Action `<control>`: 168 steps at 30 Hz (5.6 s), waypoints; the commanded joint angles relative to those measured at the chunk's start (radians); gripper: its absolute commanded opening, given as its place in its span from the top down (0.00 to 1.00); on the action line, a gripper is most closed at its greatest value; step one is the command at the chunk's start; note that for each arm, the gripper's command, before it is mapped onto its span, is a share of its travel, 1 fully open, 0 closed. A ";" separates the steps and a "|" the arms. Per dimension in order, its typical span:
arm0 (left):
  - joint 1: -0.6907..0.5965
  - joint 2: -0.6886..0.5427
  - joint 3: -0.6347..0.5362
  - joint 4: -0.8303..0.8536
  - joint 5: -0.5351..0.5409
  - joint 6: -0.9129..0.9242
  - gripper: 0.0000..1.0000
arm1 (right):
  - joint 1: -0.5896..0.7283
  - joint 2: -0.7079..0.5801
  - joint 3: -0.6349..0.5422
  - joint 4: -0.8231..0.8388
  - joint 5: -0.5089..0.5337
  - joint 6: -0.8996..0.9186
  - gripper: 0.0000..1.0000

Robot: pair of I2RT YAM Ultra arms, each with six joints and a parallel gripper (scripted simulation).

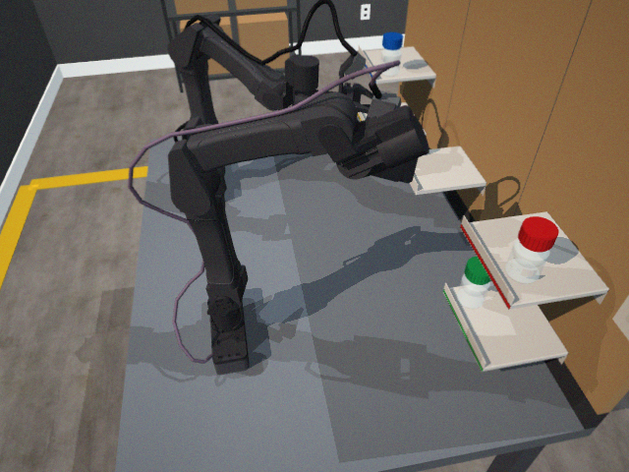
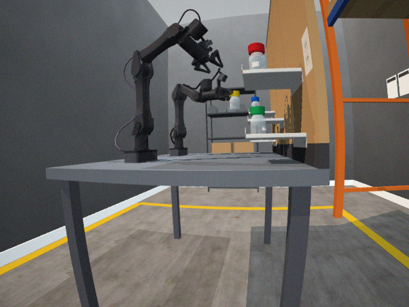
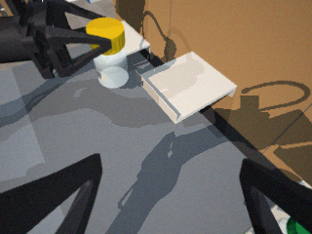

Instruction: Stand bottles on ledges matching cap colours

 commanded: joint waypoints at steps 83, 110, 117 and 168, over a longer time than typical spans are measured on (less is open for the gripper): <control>0.959 0.033 -0.607 0.717 0.483 -0.054 0.51 | 1.326 0.322 0.134 0.760 1.046 0.957 0.13; 1.044 0.194 -0.418 0.689 0.562 -0.059 0.51 | 1.326 0.322 0.134 0.760 1.046 0.957 0.13; 1.052 0.212 -0.395 0.687 0.563 -0.059 0.51 | 1.326 0.322 0.134 0.760 1.046 0.957 0.13; 1.000 0.414 -0.057 0.599 0.513 -0.053 0.51 | 1.326 0.322 0.134 0.760 1.046 0.957 0.13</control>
